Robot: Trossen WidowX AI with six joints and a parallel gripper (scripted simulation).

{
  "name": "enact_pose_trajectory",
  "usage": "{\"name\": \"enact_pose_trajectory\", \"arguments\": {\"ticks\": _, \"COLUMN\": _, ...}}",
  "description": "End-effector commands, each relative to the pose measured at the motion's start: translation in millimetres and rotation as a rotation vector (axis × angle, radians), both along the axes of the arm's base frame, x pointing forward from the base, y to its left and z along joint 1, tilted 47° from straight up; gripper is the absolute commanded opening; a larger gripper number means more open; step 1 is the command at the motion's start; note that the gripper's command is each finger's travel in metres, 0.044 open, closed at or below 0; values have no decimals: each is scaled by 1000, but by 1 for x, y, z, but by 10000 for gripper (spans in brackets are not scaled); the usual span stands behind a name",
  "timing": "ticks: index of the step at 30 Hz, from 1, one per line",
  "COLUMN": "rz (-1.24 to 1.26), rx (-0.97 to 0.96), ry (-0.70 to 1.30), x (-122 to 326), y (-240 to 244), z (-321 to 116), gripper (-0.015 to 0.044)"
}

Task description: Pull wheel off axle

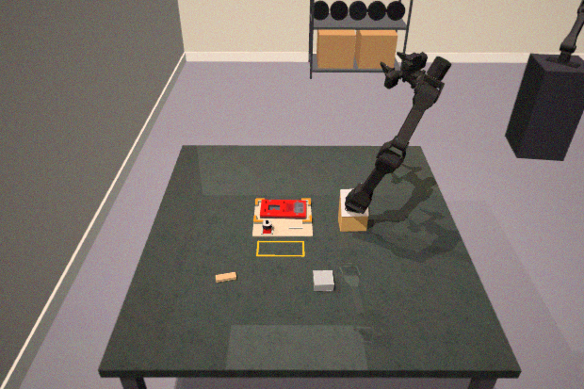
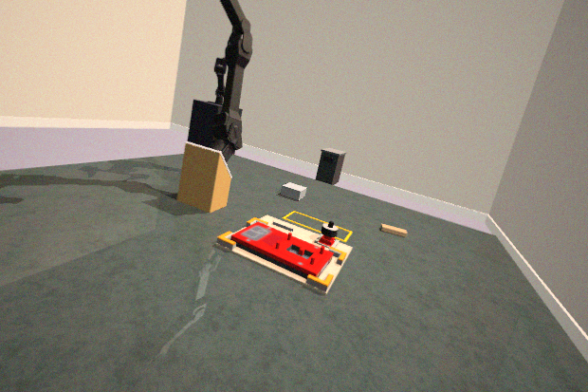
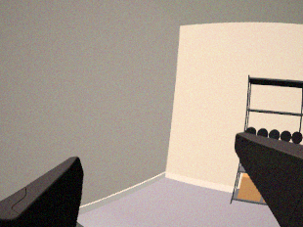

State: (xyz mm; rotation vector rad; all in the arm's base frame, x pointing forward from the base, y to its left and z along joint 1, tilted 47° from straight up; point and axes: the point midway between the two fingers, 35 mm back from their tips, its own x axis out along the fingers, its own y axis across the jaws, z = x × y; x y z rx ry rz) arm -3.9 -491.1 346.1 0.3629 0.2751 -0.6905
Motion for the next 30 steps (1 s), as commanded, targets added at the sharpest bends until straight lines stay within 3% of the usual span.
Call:
{"name": "enact_pose_trajectory", "arguments": {"ticks": 1, "rz": 1, "rx": 3, "ry": 0, "x": 2, "y": 0, "z": -1, "gripper": 374}}
{"name": "enact_pose_trajectory", "arguments": {"ticks": 4, "rz": 22, "rx": 45, "ry": -3, "x": 23, "y": -1, "z": -8, "gripper": 300}}
{"name": "enact_pose_trajectory", "arguments": {"ticks": 15, "rz": 228, "rx": 215, "ry": 10, "x": 146, "y": 20, "z": -55, "gripper": 300}}
{"name": "enact_pose_trajectory", "arguments": {"ticks": 30, "rz": 551, "rx": 435, "ry": 111, "x": 298, "y": 112, "z": -124, "gripper": 300}}
